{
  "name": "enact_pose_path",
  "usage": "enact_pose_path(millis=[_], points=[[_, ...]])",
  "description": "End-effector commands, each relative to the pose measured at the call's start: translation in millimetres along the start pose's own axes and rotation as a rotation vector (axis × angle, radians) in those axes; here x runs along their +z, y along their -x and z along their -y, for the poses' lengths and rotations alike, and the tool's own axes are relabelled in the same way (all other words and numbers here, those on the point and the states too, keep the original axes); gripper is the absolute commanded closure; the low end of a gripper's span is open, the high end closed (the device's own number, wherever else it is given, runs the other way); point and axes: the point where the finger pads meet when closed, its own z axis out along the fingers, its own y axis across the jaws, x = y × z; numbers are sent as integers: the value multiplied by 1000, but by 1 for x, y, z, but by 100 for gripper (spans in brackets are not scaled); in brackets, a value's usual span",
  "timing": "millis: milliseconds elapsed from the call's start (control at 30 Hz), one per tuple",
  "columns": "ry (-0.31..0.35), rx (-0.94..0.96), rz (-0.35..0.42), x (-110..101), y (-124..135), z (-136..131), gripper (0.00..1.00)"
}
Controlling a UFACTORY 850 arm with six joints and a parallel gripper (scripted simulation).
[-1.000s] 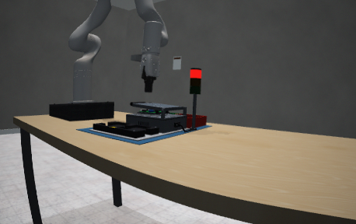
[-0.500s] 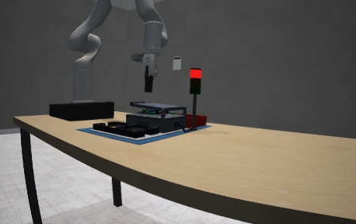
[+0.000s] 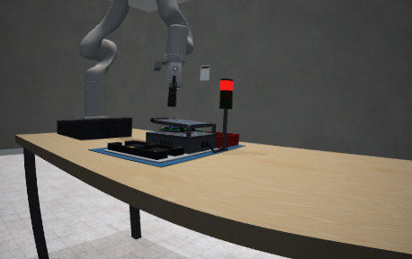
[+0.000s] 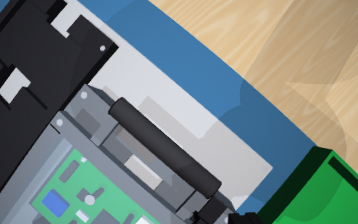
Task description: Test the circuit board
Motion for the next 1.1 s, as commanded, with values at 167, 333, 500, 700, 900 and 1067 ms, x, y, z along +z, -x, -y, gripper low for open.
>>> enact_pose_path(millis=[167,333,500,700,900,1067], points=[[22,-264,17,-1,1,1,100],[20,-397,19,-1,1,1,100],[19,-519,20,-1,1,1,100],[18,-667,22,-1,1,1,100],[17,-757,23,-1,1,1,100],[16,-826,23,-1,1,1,100]])
